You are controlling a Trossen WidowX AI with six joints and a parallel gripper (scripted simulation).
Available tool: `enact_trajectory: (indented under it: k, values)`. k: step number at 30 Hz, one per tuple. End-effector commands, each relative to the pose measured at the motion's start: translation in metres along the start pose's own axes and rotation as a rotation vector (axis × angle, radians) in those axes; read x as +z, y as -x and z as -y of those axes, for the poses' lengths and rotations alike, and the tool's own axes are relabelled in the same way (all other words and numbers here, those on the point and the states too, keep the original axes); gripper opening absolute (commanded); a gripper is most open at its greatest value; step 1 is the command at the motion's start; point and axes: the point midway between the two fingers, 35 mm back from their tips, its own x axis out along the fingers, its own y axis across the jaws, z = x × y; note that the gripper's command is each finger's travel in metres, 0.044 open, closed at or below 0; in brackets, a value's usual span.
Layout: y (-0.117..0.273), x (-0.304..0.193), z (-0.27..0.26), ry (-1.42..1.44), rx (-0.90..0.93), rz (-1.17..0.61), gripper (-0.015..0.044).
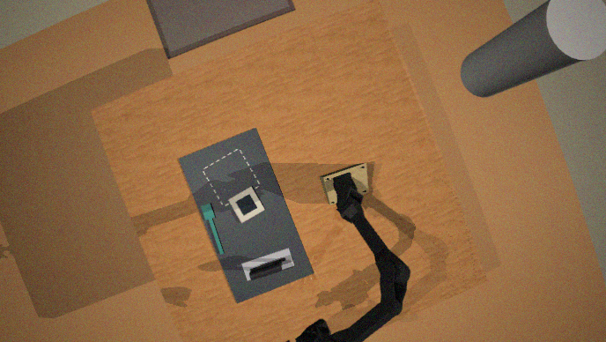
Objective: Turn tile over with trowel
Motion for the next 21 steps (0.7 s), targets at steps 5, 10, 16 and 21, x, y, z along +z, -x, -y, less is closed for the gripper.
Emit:
enact_trajectory:
  k: [5,10,16,21]
  values:
    - [-0.016,-0.041,0.004,-0.214,0.059,-0.117,0.0270]
    - [-0.023,-0.066,0.006,-0.353,0.088,-0.187,0.0270]
    - [-0.028,-0.094,0.008,-0.523,0.116,-0.269,0.0270]
    - [-0.032,-0.117,0.008,-0.669,0.135,-0.336,0.0270]
